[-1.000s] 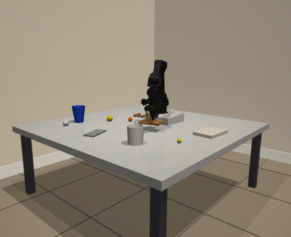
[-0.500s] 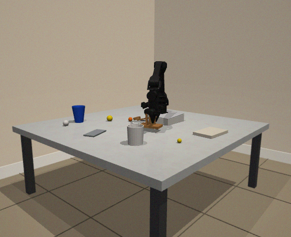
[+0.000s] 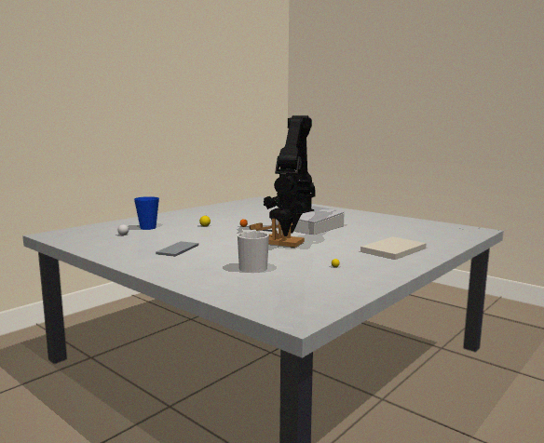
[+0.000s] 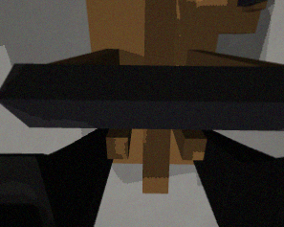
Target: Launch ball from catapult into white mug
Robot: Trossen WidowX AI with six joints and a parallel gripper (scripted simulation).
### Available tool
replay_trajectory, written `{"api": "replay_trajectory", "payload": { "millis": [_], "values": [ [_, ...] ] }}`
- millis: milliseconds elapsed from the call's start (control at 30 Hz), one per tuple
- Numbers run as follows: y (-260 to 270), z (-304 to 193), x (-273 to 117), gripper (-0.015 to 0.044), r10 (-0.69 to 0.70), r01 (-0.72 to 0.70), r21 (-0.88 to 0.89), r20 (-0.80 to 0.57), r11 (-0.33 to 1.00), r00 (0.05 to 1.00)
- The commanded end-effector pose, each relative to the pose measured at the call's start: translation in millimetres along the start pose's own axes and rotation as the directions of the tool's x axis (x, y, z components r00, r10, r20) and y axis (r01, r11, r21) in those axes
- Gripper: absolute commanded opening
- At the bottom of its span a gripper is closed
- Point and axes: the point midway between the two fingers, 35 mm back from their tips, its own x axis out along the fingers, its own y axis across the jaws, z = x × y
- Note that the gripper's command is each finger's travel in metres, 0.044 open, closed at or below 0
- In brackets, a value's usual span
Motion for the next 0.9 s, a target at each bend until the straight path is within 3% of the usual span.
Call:
{"api": "replay_trajectory", "payload": {
  "millis": [0,67,500,633,767,833,867],
  "values": [
    [0.3,0.1,-0.9,0.0,0.001,-0.001,0.0,-0.001,1.0,1.0],
    [0.3,0.1,-0.9,0.0,0.001,-0.001,0.0,-0.001,1.0,1.0],
    [0.3,0.1,-0.9,0.0341,0.001,-0.001,0.0,-0.001,1.0,1.0],
    [4.3,-1.1,-41.0,0.044,0.0,0.0,0.0,-0.001,1.0,1.0],
    [0.1,-0.6,-97.5,0.044,-0.001,0.001,0.001,0.0,1.0,1.0],
    [-0.4,-0.5,-100.3,0.044,-0.001,0.001,0.001,0.0,1.0,1.0],
    [1.5,-0.7,-81.6,0.044,-0.013,0.013,0.001,0.002,1.0,1.0]
  ]
}}
